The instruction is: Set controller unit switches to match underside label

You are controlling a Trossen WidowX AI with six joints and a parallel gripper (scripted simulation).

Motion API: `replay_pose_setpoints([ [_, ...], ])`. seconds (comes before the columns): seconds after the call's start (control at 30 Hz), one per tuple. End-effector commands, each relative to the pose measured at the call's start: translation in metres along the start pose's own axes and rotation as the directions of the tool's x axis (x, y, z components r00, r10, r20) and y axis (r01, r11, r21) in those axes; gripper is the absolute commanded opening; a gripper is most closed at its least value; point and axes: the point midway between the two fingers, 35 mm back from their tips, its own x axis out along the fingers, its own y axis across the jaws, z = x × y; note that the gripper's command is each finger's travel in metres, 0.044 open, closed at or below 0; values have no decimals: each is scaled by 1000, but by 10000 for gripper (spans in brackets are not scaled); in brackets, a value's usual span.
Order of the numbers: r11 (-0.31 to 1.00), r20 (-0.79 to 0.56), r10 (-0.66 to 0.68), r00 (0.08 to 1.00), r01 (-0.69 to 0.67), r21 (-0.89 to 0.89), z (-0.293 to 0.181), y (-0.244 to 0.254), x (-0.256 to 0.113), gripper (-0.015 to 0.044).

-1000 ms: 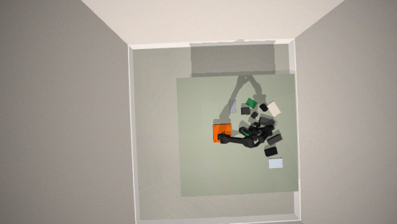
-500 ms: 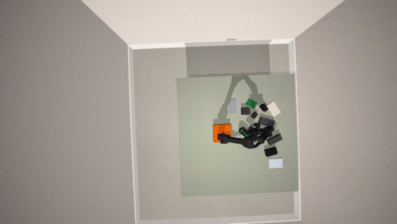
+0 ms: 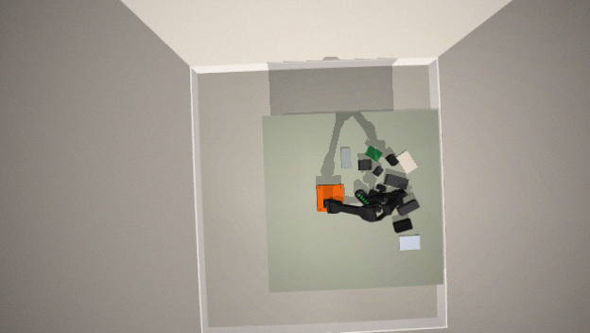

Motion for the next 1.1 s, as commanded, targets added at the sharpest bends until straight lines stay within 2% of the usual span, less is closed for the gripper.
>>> replay_pose_setpoints([
  [0.0,1000,14,18,1000,-18,0,4,9,6,0],
  [0.8,1000,14,19,1000,-19,0,7,22,10,0],
  [1.07,1000,11,11,1000,-11,0,3,-31,-52,0],
])
